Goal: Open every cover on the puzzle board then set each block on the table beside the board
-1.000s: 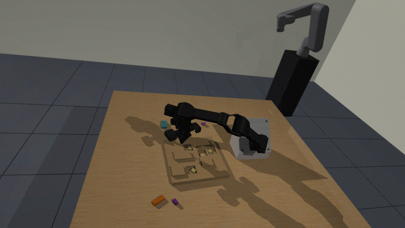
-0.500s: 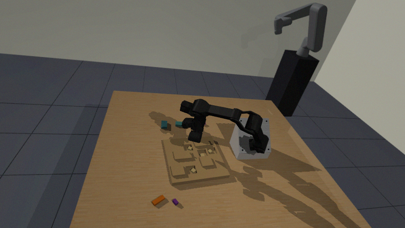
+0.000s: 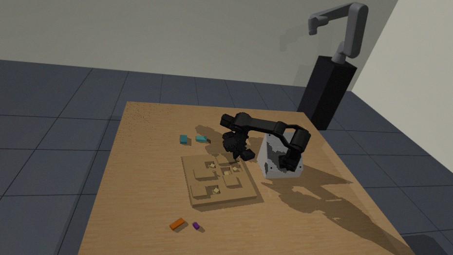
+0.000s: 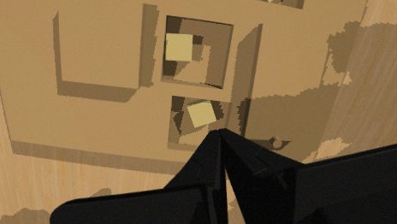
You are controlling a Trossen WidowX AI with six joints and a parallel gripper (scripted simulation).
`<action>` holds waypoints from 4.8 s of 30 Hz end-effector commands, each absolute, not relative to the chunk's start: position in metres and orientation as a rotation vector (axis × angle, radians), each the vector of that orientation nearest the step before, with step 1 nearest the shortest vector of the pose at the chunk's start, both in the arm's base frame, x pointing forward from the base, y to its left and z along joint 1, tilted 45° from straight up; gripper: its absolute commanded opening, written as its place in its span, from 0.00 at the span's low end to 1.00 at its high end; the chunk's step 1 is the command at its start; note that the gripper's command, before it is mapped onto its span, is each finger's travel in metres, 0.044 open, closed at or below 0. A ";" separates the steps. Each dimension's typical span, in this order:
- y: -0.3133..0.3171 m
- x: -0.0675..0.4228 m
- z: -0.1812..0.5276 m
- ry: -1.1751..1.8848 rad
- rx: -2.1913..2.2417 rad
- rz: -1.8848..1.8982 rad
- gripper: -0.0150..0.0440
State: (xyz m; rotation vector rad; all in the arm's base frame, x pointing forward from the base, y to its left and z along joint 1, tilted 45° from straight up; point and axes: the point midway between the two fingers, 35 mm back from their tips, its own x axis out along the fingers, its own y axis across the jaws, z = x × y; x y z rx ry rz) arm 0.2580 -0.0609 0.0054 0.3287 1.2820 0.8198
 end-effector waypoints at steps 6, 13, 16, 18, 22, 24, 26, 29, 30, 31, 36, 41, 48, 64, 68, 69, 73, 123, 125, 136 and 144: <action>-0.055 0.247 0.005 1.220 0.213 0.910 0.25; -0.042 0.249 -0.010 1.220 0.212 0.909 0.25; -0.032 0.250 -0.020 1.220 0.213 0.909 0.25; -0.025 0.249 -0.026 1.219 0.214 0.910 0.25; -0.020 0.248 -0.031 1.219 0.214 0.911 0.25; -0.019 0.248 -0.032 1.219 0.214 0.911 0.25; -0.019 0.248 -0.033 1.219 0.214 0.911 0.25; -0.017 0.248 -0.035 1.219 0.214 0.911 0.25; -0.016 0.248 -0.035 1.219 0.214 0.911 0.25; -0.015 0.248 -0.036 1.219 0.214 0.911 0.25; -0.012 0.247 -0.039 1.219 0.215 0.911 0.25; -0.012 0.247 -0.040 1.219 0.215 0.911 0.25; -0.011 0.242 -0.041 1.219 0.215 0.911 0.25; -0.009 0.233 -0.043 1.223 0.221 0.907 0.25; -0.009 0.233 -0.043 1.223 0.221 0.907 0.25; -0.009 0.232 -0.043 1.223 0.221 0.907 0.25; -0.009 0.232 -0.043 1.223 0.221 0.907 0.25; -0.053 0.235 0.003 1.235 0.236 0.892 0.50; -0.050 0.236 0.000 1.235 0.236 0.892 0.50; -0.030 0.236 -0.020 1.234 0.237 0.893 0.50; -0.030 0.237 -0.020 1.234 0.237 0.893 0.50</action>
